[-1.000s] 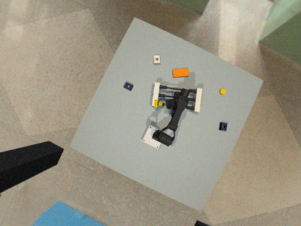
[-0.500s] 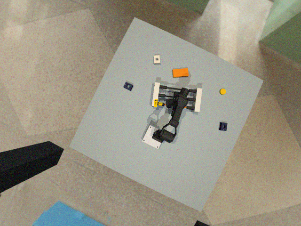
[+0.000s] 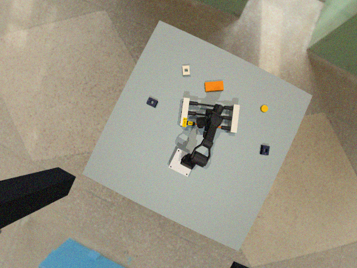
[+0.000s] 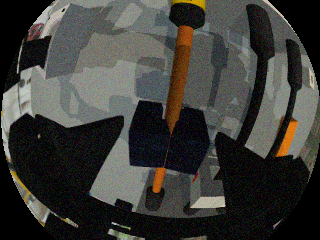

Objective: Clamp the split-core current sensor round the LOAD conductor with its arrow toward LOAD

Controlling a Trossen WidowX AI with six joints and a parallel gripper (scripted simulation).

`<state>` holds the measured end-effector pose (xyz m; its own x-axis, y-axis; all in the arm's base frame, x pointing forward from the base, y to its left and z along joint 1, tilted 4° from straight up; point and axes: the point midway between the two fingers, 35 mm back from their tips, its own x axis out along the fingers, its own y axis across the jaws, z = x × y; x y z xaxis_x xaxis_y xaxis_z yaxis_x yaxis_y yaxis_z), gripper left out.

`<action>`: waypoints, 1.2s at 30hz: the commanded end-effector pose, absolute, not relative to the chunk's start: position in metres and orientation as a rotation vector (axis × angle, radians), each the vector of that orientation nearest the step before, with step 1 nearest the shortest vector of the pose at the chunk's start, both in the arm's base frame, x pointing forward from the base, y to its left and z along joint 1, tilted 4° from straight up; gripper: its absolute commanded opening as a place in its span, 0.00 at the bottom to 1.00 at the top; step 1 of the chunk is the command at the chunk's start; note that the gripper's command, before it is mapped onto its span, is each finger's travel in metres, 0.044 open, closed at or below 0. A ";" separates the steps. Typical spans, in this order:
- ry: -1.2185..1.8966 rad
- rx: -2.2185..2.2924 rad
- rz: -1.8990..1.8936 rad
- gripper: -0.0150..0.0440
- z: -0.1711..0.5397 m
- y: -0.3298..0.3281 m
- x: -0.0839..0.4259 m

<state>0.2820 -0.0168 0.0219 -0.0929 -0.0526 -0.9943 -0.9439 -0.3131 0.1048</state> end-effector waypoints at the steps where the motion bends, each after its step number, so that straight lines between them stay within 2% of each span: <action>1: 1.156 -1.418 1.511 1.00 0.011 -0.018 0.279; 12: 1.156 -1.418 1.511 1.00 0.001 -0.019 0.278; 16: 1.148 -1.418 1.505 0.82 0.005 -0.018 0.279; 36: 1.148 -1.418 1.505 0.60 0.005 -0.018 0.279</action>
<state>0.2792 -0.0177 0.0048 -0.0980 -0.0528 -0.9938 -0.9444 -0.3100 0.1096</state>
